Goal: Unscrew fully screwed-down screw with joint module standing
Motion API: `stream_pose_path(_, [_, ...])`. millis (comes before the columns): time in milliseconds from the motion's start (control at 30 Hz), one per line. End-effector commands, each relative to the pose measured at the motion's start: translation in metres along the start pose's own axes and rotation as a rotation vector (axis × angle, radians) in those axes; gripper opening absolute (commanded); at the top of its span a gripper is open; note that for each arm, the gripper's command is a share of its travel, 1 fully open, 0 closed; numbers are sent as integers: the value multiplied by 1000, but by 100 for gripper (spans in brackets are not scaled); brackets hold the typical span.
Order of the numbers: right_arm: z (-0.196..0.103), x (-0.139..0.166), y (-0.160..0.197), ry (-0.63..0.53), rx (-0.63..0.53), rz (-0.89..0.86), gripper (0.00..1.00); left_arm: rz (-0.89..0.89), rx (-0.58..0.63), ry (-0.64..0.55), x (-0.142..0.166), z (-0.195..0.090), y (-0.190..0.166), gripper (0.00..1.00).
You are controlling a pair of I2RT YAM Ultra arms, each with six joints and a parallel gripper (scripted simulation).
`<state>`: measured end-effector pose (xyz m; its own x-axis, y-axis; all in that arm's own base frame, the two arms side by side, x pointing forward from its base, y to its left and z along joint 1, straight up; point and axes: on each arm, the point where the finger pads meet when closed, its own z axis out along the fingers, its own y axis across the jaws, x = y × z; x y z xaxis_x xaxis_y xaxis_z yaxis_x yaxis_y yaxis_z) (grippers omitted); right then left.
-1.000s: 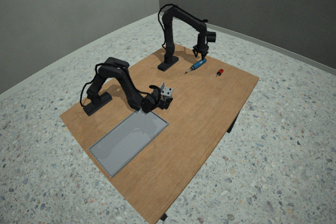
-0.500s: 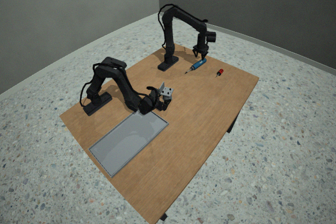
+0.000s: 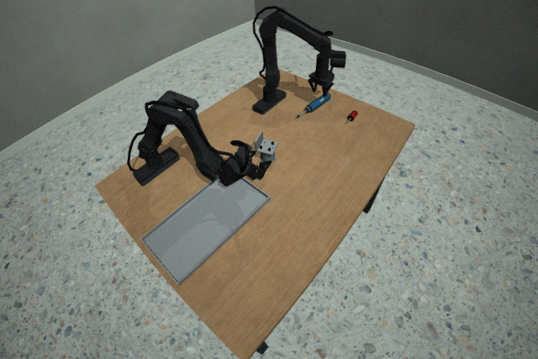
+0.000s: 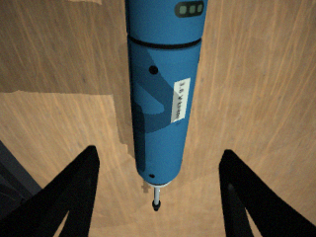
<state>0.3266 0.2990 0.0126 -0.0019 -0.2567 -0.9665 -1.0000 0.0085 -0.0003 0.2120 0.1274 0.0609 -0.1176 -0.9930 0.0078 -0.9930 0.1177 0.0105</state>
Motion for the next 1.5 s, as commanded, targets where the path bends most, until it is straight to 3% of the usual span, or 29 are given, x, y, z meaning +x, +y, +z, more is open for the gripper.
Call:
stream_pose_path(0, [-8, -10, 0, -11, -9, -24, 86, 8, 39, -29, -4, -15, -5, 65])
stream_pose_path(667, [-28, -6, 5, -6, -13, -7, 86, 8, 39, -29, -4, -15, -5, 65])
stream_pose_path(1067, [-33, -46, -5, -19, -10, -49, 86, 8, 39, -29, -4, -15, -5, 65])
stream_pose_path(1467, [-38, -63, -4, -19, -10, -49, 86, 8, 39, -29, -4, -15, -5, 65])
